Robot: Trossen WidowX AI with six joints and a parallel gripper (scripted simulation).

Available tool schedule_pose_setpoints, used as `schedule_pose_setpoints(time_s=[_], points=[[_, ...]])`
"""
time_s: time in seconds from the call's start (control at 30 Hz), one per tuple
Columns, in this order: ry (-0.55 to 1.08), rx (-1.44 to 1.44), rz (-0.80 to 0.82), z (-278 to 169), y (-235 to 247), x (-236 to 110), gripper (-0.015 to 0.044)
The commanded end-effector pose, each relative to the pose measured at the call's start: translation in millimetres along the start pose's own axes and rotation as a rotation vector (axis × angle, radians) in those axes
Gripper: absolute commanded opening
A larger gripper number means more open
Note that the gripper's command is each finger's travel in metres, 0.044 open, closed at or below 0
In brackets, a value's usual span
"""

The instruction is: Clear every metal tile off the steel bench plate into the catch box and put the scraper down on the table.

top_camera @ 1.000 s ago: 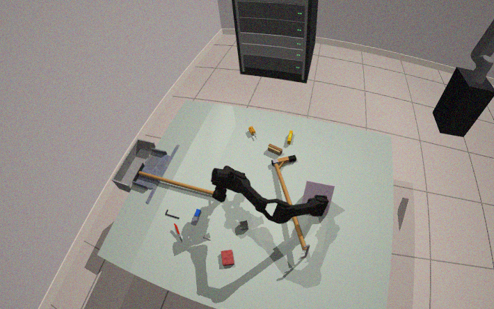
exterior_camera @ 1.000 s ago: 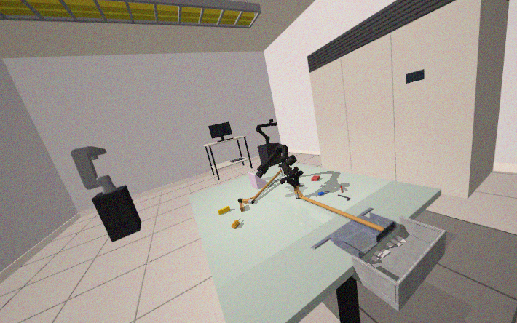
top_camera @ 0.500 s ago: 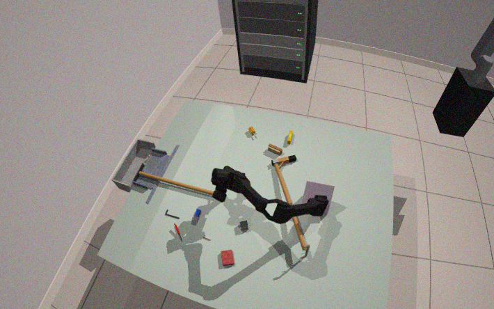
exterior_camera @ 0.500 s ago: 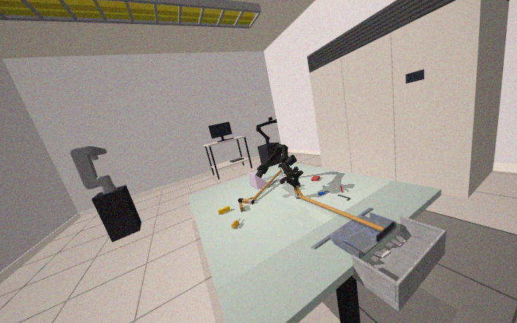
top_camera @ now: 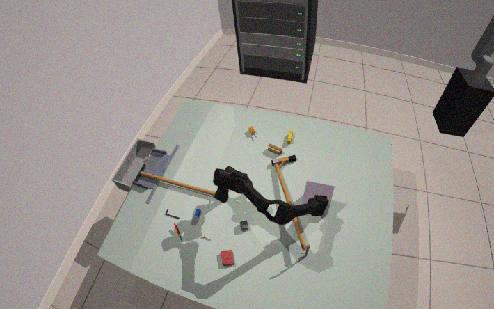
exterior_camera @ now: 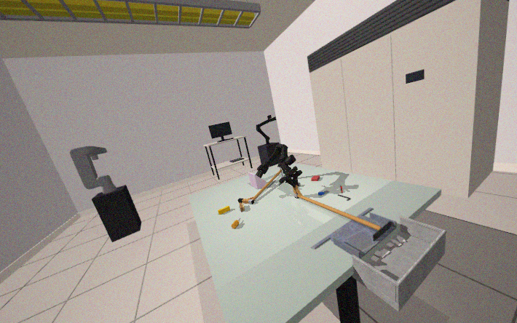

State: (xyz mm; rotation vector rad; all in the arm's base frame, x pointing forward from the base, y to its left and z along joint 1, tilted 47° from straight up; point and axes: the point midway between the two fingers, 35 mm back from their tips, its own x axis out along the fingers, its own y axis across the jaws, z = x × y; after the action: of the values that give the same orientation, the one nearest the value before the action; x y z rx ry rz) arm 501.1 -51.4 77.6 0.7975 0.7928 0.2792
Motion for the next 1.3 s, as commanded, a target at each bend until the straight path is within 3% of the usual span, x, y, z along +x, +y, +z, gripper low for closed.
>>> schedule_pose_setpoints(time_s=[0.0, 1.27], points=[[-0.009, -0.004, 0.001, -0.9, 0.0, -8.0, 0.0], [-0.011, -0.003, -0.002, -40.7, 2.8, -51.4, 0.0]])
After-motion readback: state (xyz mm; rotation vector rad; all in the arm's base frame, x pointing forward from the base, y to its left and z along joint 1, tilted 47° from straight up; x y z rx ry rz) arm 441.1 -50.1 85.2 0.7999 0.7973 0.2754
